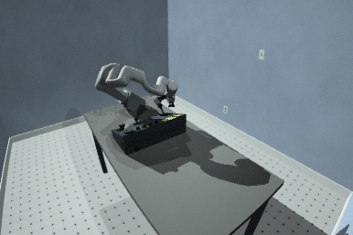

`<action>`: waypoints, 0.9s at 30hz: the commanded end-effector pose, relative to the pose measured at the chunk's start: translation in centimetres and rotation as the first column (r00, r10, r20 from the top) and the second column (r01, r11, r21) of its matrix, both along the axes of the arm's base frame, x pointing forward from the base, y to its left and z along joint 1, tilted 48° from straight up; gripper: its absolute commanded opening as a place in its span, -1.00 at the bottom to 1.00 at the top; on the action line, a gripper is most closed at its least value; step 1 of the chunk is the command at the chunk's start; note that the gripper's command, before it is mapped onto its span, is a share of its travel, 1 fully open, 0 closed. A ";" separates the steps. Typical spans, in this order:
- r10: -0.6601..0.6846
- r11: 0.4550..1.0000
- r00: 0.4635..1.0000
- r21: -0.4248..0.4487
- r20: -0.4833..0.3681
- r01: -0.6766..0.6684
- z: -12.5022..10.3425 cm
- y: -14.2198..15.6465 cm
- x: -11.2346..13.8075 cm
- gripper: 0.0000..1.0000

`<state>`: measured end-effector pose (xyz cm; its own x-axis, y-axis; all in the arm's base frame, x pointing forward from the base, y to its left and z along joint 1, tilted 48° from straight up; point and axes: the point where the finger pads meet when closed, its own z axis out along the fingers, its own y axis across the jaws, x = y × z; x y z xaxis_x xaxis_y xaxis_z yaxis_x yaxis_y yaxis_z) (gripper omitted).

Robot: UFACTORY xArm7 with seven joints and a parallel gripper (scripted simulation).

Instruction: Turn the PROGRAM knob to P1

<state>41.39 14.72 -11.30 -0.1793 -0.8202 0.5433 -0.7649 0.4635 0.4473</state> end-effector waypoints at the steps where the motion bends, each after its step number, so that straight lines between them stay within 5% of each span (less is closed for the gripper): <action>1: 0.003 1.000 1.000 0.004 0.003 -0.003 0.3 0.5 0.0 1.00; 27: 0.003 1.000 1.000 0.004 0.003 -0.003 6.9 8.5 -3.7 1.00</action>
